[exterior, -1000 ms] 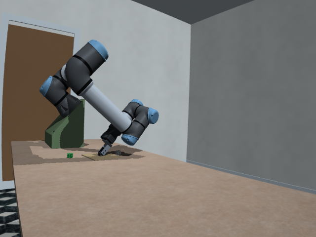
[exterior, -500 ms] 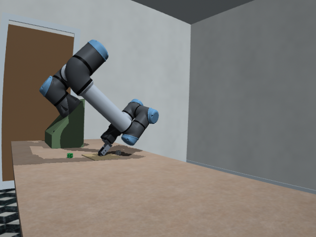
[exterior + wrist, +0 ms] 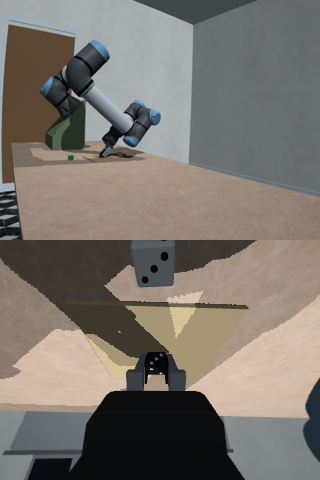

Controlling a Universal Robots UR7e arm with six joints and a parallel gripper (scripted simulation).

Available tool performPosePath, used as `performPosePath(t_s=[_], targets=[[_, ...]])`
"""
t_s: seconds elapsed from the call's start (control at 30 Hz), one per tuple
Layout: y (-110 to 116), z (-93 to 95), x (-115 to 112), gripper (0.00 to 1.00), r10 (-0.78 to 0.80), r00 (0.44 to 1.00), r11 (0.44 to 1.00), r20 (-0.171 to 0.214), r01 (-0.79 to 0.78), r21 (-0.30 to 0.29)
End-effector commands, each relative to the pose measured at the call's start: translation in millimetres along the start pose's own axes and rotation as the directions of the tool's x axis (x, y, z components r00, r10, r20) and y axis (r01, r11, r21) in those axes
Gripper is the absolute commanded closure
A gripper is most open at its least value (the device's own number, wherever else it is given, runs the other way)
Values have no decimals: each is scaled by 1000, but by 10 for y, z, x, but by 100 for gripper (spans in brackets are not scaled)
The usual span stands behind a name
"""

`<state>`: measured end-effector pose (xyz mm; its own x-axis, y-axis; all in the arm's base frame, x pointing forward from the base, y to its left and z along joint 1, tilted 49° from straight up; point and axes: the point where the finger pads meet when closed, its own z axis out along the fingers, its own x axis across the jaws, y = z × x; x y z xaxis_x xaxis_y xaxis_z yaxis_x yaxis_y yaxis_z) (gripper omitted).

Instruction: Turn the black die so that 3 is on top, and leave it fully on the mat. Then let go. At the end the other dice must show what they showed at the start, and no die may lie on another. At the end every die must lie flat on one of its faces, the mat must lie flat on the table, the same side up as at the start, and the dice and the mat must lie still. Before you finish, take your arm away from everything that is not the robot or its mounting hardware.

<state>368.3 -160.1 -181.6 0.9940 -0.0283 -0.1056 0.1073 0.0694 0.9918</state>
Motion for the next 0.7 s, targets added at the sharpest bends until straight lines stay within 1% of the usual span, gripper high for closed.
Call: performPosePath(t_s=[0.0, 0.67], targets=[[6, -5, 3, 60, 0, 1000, 1000, -1, 0, 0], [44, -42, 3, 60, 0, 1000, 1000, -1, 0, 0]])
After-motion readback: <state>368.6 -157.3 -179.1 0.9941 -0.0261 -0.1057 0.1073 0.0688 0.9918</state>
